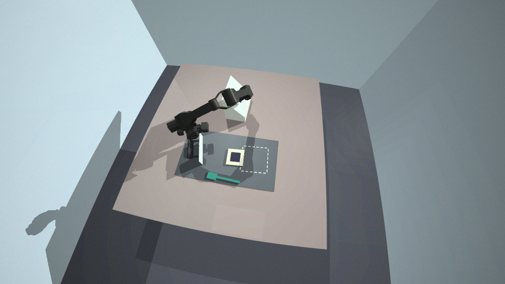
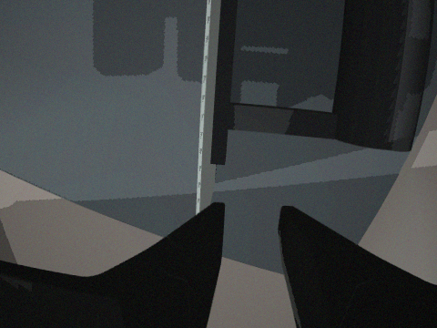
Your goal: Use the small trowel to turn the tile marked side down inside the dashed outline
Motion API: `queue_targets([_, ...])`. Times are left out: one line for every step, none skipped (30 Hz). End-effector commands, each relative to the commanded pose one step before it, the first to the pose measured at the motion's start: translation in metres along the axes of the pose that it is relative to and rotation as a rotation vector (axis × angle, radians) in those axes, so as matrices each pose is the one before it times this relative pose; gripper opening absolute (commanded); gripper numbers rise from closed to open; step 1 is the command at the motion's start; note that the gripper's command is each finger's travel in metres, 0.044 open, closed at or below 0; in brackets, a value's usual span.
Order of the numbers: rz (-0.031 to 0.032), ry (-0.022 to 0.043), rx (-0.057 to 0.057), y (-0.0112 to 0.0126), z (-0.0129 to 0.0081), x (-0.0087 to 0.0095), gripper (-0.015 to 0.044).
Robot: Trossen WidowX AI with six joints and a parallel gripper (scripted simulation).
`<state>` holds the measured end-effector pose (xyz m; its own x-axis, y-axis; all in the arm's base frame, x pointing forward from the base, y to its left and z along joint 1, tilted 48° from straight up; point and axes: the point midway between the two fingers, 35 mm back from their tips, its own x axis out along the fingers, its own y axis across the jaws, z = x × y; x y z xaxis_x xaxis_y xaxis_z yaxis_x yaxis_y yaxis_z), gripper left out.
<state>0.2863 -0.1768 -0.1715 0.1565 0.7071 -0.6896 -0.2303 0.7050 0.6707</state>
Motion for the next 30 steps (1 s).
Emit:
queue_targets([0.00748, 0.00242, 0.0024, 0.00633, 0.00099, 0.00204, 0.0100])
queue_targets([0.00006, 0.00001, 0.0000, 0.00095, -0.00001, 0.00002, 0.0100])
queue_targets([0.00007, 0.00001, 0.0000, 0.00095, -0.00001, 0.00002, 0.0100])
queue_targets([0.00007, 0.00001, 0.0000, 0.00096, -0.00001, 0.00002, 0.0100])
queue_targets([0.00007, 0.00001, 0.0000, 0.00098, -0.00001, 0.00002, 0.0100])
queue_targets([0.00007, 0.00001, 0.0000, 0.00099, -0.00001, 0.00002, 0.0100])
queue_targets([0.00007, 0.00001, 0.0000, 0.00101, -0.00001, 0.00002, 0.0100])
queue_targets([0.00007, 0.00001, 0.0000, 0.00102, -0.00001, 0.00002, 0.0100])
queue_targets([0.00007, 0.00001, 0.0000, 0.00104, -0.00001, 0.00002, 0.0100])
queue_targets([0.00007, 0.00001, 0.0000, 0.00106, -0.00001, 0.00002, 0.0100])
queue_targets([0.00007, 0.00001, 0.0000, 0.00108, -0.00001, 0.00002, 0.0100])
queue_targets([0.00007, 0.00001, 0.0000, 0.00110, -0.00001, 0.00002, 0.0100])
queue_targets([0.00008, 0.00001, 0.0000, 0.00111, -0.00001, 0.00002, 0.0100])
queue_targets([0.00008, 0.00001, 0.0000, 0.00113, -0.00001, 0.00002, 0.0100])
queue_targets([0.00008, 0.00001, 0.0000, 0.00116, -0.00001, 0.00002, 0.0100])
queue_targets([0.00008, 0.00001, 0.0000, 0.00118, -0.00001, 0.00002, 0.0100])
queue_targets([0.00008, 0.00001, 0.0000, 0.00117, -0.00001, 0.00002, 0.0100])
queue_targets([0.00008, 0.00001, 0.0000, 0.00116, -0.00001, 0.00002, 0.0100])
queue_targets([0.00008, 0.00001, 0.0000, 0.00116, -0.00001, 0.00002, 0.0100])
queue_targets([0.00008, 0.00001, 0.0000, 0.00119, -0.00001, 0.00002, 0.0100])
queue_targets([0.00008, 0.00001, 0.0000, 0.00121, -0.00001, 0.00002, 0.0100])
queue_targets([0.00008, 0.00001, 0.0000, 0.00124, -0.00001, 0.00002, 0.0100])
queue_targets([0.00008, 0.00001, 0.0000, 0.00125, -0.00001, 0.00002, 0.0100])
queue_targets([0.00009, 0.00001, 0.0000, 0.00127, -0.00001, 0.00002, 0.0100])
queue_targets([0.00009, 0.00001, 0.0000, 0.00127, -0.00001, 0.00002, 0.0100])
queue_targets([0.00009, 0.00001, 0.0000, 0.00128, -0.00001, 0.00002, 0.0100])
queue_targets([0.00009, 0.00001, 0.0000, 0.00129, -0.00001, 0.00002, 0.0100])
queue_targets([0.00009, 0.00001, 0.0000, 0.00130, -0.00001, 0.00002, 0.0100])
queue_targets([0.00009, 0.00001, 0.0000, 0.00130, -0.00001, 0.00002, 0.0100])
queue_targets([0.00009, 0.00001, 0.0000, 0.00131, -0.00001, 0.00002, 0.0100])
